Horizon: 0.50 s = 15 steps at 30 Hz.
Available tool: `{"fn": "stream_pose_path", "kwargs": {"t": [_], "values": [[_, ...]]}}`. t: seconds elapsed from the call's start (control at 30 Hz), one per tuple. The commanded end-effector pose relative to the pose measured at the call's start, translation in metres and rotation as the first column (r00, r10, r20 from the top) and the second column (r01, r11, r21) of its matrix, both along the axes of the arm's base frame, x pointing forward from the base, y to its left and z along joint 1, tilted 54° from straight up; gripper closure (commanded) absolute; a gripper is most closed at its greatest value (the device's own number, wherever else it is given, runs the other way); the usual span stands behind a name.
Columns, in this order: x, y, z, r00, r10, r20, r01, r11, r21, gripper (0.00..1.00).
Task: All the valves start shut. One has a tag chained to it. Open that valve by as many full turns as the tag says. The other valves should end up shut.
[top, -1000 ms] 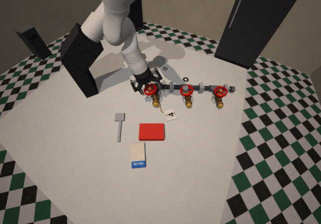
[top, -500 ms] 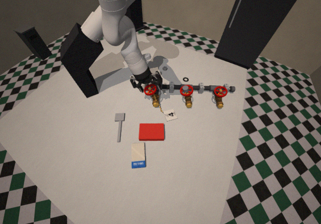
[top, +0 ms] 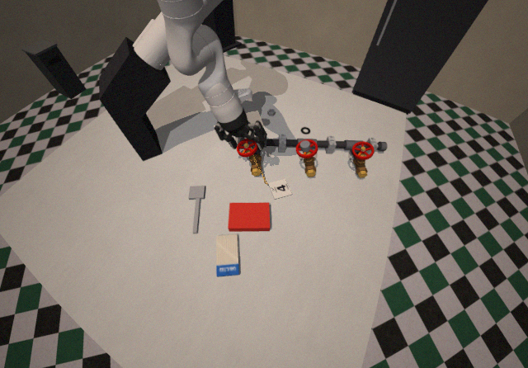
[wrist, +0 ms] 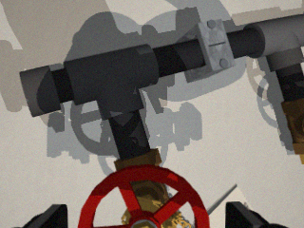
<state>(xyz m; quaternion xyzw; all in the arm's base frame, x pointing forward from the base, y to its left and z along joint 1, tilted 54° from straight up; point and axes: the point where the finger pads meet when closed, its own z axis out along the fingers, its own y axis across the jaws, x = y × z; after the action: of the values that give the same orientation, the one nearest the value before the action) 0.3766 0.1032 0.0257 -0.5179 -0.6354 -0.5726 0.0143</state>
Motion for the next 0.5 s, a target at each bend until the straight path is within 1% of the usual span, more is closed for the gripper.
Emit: {"fn": "stream_pose_path", "kwargs": {"t": [0.0,0.23,0.47], "values": [[0.0008,-0.0013,-0.0012,0.999,-0.016,-0.034,0.017,1.0,0.025,0.0],[0.0007,-0.0013,-0.0012,0.997,-0.033,-0.075,0.037,0.998,0.056,0.0],[0.0006,-0.0012,-0.0012,0.995,-0.038,-0.089,0.044,0.997,0.066,0.0]]}}
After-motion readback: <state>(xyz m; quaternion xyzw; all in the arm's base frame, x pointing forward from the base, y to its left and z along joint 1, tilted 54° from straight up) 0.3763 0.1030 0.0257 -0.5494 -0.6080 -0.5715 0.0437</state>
